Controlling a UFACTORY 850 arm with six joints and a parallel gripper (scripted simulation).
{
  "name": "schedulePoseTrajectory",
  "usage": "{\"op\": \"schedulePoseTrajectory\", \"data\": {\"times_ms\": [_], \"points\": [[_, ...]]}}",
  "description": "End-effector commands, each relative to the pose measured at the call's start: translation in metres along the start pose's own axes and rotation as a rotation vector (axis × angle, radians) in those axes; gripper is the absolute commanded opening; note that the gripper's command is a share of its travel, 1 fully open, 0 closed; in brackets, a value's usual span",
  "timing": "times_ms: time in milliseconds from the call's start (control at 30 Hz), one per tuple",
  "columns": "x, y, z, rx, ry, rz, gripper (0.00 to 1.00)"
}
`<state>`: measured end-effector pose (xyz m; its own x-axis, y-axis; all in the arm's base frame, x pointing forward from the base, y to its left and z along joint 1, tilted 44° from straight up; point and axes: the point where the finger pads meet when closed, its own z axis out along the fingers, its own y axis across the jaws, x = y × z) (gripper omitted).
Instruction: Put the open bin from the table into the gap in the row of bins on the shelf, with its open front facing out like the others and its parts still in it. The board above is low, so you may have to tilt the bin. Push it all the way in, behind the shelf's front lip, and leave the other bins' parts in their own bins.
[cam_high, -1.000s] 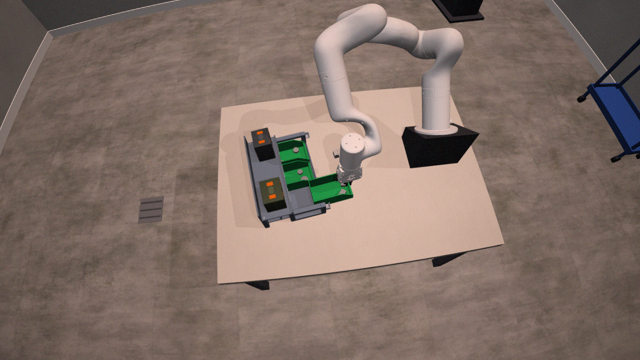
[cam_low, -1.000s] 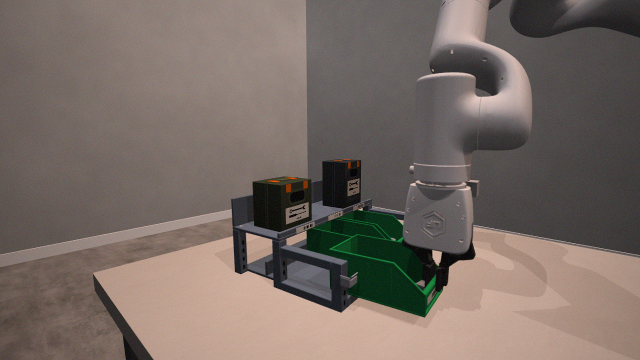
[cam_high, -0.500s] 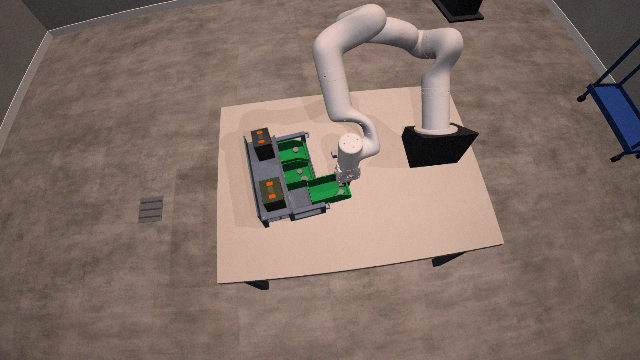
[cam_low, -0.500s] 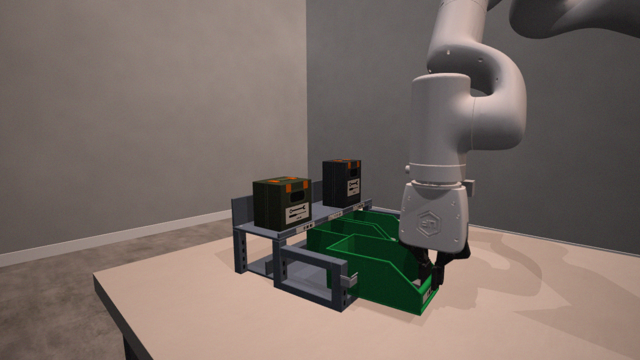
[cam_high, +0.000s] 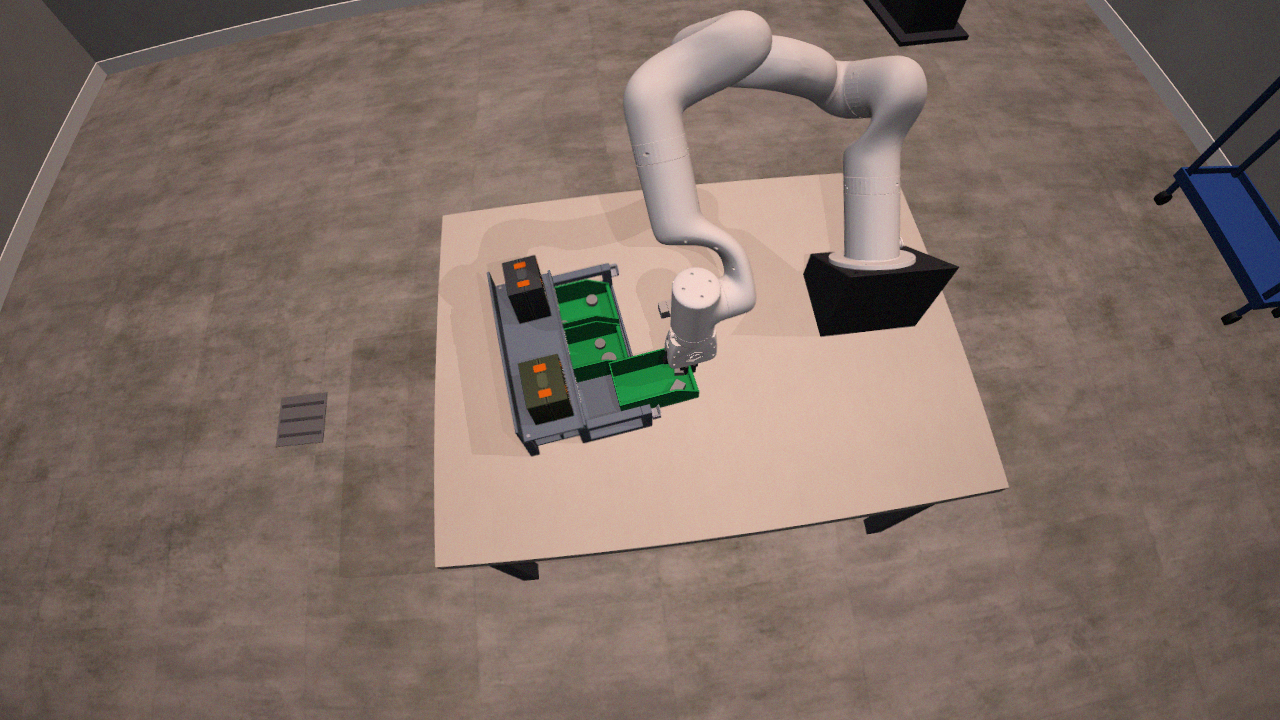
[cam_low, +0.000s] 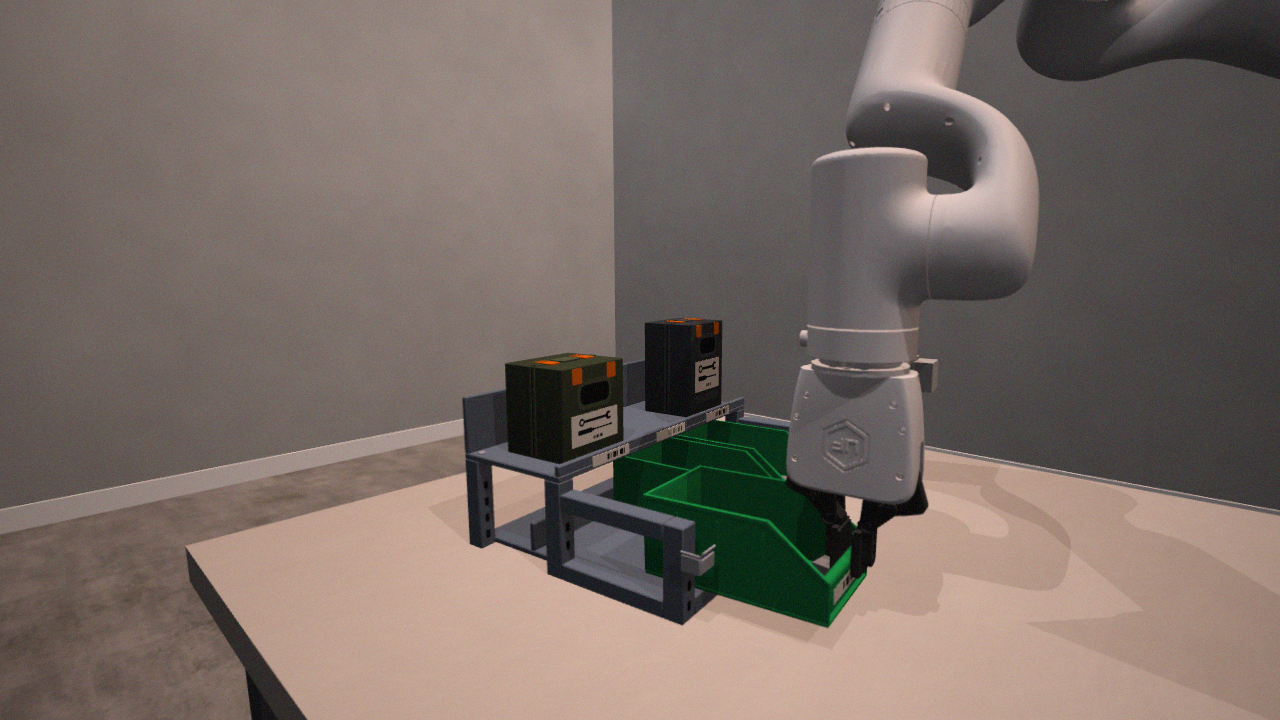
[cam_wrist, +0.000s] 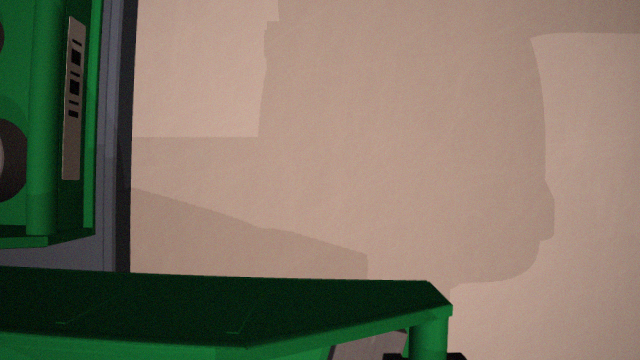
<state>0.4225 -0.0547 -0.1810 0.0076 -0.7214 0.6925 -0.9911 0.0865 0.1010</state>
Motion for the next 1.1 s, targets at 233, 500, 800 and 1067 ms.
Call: {"op": "schedulePoseTrajectory", "data": {"times_ms": [233,500,800,1067], "points": [[0.0,-0.011,-0.001,0.002,-0.001,0.001,0.0],[0.0,-0.011,-0.001,0.002,-0.001,0.001,0.0],[0.0,-0.021,-0.001,0.002,-0.001,0.001,0.0],[0.0,-0.021,-0.001,0.002,-0.001,0.001,0.0]]}}
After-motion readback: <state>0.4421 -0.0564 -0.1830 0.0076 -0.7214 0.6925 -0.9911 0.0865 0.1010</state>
